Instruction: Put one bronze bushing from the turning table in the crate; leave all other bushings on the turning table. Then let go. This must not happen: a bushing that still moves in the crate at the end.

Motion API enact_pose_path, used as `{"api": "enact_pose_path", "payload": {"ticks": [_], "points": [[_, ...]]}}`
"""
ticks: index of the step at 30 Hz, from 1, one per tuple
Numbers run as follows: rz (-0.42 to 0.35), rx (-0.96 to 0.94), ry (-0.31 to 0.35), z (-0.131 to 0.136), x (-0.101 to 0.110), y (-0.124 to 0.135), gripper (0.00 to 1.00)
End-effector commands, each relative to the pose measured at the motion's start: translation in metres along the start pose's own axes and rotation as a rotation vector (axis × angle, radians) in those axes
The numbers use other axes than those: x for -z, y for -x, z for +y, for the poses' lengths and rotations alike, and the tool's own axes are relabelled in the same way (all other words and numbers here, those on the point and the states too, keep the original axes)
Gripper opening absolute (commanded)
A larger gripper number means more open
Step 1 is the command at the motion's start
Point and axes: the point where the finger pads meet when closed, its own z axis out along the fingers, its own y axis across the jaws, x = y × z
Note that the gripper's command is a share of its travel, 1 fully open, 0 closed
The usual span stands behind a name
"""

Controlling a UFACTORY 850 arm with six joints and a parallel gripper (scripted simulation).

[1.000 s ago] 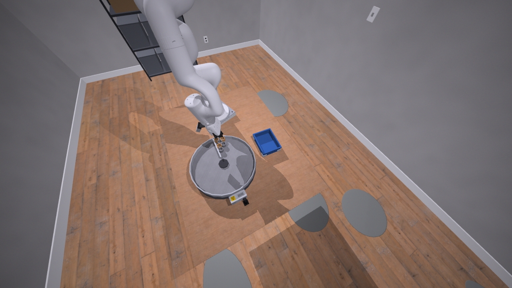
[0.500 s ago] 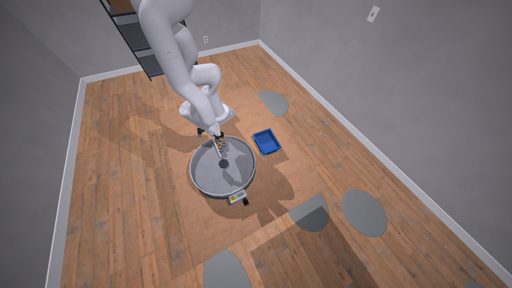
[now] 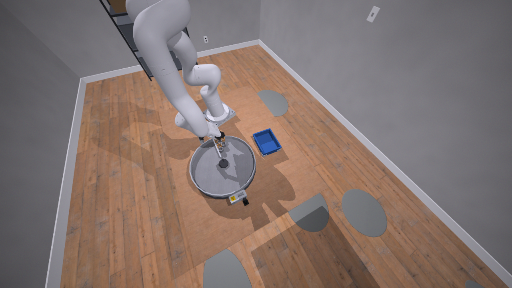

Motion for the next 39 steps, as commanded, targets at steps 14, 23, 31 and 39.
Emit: {"api": "enact_pose_path", "payload": {"ticks": [14,23,31,39], "points": [[-0.121,0.167,0.05,0.0052,-0.013,-0.0036,0.1],[-0.13,0.179,0.054,0.0057,-0.014,-0.0039,0.1],[-0.13,0.179,0.054,0.0057,-0.014,-0.0039,0.1],[-0.127,0.179,0.057,0.0055,-0.0137,-0.0043,0.1]]}}
